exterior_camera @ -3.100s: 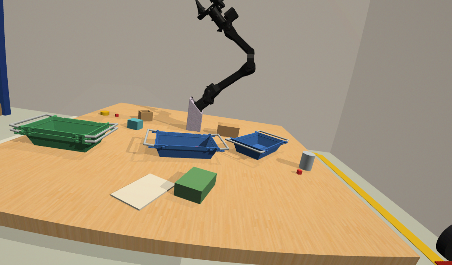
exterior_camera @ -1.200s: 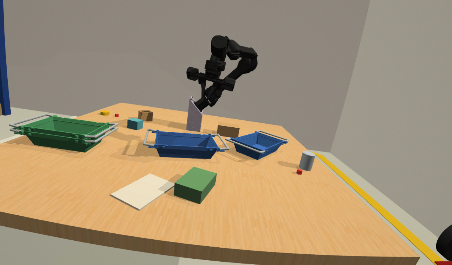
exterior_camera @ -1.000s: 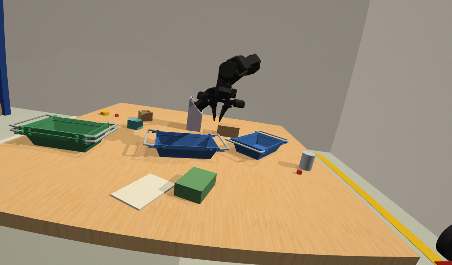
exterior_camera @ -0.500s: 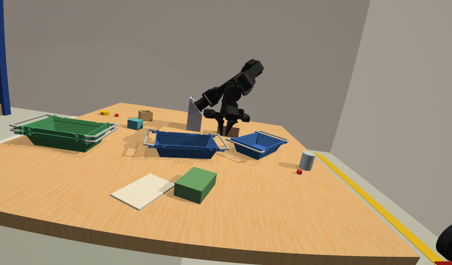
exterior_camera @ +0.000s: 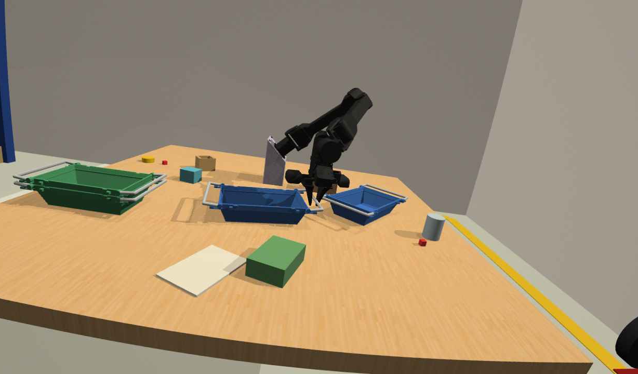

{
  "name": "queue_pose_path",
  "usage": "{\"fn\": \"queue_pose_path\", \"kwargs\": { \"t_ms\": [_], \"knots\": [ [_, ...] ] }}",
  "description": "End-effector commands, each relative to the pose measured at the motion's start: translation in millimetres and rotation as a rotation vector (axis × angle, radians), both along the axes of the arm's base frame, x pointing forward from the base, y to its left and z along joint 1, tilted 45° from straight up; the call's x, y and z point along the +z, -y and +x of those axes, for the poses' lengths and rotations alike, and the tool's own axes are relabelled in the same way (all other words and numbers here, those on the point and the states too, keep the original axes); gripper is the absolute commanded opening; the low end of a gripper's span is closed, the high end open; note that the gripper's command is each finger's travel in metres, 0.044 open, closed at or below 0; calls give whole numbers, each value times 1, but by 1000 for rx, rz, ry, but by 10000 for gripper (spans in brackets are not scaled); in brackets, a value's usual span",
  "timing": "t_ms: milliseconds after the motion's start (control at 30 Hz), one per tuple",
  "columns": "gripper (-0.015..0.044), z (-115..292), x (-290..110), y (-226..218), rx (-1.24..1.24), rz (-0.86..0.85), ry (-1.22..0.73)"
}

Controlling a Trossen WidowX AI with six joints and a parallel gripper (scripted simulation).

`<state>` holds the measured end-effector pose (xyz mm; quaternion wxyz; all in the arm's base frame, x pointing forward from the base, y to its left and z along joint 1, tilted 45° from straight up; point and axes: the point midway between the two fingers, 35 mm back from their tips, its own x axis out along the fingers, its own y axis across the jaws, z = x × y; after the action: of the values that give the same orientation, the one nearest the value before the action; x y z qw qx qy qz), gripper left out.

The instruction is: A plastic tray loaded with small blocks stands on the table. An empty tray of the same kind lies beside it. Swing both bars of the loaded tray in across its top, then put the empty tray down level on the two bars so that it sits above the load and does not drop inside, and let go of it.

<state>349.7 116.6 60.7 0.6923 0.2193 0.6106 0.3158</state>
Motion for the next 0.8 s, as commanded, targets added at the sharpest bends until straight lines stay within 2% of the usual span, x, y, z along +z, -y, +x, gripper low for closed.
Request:
{"fn": "queue_pose_path", "kwargs": {
  "t_ms": [0,467,767],
  "knots": [
    [83,0,1,7,-2,3,-2],
    [83,4,-4,49,-2,1,-2],
    [83,10,-32,61,-2,0,-2]
  ]
}}
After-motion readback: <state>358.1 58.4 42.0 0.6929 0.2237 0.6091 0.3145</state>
